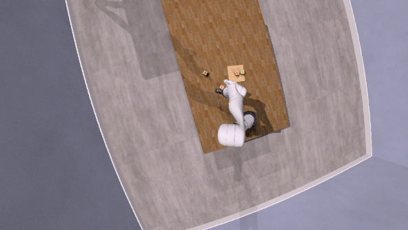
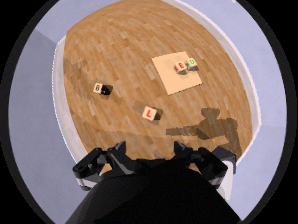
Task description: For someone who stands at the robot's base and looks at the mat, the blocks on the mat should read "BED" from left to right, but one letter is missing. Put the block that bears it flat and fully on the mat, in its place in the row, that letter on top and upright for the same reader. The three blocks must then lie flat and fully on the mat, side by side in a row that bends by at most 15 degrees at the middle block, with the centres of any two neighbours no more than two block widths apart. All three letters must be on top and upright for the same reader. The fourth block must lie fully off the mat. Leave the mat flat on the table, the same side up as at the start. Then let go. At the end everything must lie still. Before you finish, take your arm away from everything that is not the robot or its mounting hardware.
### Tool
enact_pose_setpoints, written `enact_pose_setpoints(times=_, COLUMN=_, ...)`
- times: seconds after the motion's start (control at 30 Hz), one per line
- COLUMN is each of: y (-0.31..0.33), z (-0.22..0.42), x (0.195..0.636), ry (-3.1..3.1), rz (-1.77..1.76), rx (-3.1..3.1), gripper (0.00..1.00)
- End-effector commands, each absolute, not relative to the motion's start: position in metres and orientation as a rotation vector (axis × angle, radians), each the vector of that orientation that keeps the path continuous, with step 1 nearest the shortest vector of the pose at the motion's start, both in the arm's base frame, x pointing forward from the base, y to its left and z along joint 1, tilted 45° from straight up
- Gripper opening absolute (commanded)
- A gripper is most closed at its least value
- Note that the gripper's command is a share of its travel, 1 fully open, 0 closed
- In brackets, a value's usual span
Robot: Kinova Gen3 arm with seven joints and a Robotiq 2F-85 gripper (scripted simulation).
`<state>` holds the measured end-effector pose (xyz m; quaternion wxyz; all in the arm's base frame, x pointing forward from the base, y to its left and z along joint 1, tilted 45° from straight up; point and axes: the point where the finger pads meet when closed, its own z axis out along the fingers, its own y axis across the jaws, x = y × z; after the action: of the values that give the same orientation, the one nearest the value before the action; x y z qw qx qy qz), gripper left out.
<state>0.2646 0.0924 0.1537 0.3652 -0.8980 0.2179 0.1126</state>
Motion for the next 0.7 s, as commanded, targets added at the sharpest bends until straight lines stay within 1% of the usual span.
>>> enact_pose_setpoints(times=0.0, y=0.092, z=0.1537, x=0.2649, ry=0.561, rz=0.288, rx=-2.309, gripper=1.0)
enact_pose_setpoints(times=0.67, y=0.092, z=0.1537, x=0.2649, ry=0.561, rz=0.288, rx=-2.309, gripper=1.0)
